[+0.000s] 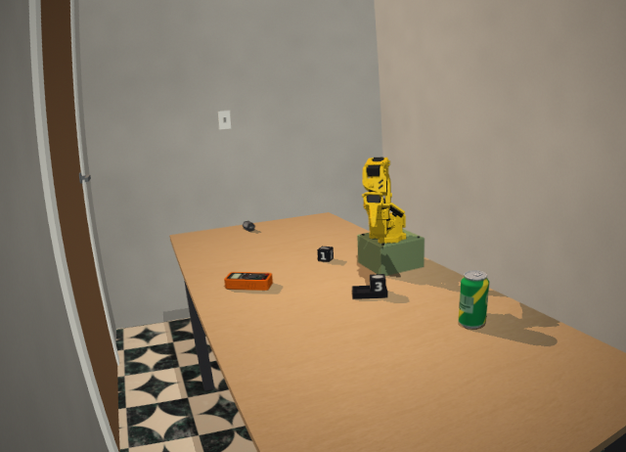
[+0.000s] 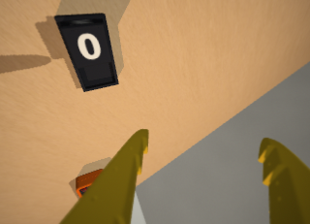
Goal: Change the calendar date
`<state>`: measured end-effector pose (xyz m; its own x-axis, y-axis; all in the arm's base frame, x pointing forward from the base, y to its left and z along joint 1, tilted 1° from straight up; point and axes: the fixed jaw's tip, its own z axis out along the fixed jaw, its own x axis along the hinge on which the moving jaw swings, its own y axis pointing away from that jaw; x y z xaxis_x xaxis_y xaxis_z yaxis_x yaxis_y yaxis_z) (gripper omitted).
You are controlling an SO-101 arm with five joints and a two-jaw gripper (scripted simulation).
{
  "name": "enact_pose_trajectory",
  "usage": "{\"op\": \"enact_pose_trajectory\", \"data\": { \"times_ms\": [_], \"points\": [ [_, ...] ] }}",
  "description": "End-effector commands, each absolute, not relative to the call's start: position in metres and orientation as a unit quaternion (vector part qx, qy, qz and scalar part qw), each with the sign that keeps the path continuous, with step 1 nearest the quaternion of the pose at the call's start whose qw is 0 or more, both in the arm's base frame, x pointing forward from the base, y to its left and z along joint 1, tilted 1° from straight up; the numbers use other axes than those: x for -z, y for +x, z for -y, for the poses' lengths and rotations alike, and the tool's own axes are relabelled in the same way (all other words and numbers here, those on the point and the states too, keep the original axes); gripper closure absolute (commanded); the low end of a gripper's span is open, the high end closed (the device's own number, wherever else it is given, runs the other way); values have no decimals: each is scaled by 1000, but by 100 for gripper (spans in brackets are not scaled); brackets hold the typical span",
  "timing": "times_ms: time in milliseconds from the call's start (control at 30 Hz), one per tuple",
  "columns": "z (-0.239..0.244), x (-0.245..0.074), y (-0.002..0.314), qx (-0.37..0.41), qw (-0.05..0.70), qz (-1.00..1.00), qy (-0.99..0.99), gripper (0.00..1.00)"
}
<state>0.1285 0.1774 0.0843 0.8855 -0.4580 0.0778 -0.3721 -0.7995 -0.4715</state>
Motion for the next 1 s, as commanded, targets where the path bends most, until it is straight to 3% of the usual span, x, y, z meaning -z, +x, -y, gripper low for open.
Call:
{"op": "enact_pose_trajectory", "data": {
  "times_ms": [0,400,667,733,967],
  "points": [
    [-172,-88,137,103,233,-236,-938,65],
    [-137,-85,174,129,219,-346,-903,65],
    [-76,-80,210,162,196,-484,-838,65],
    [-76,-80,210,162,196,-484,-838,65],
    [-5,-76,225,191,167,-615,-747,65]
  ]
}}
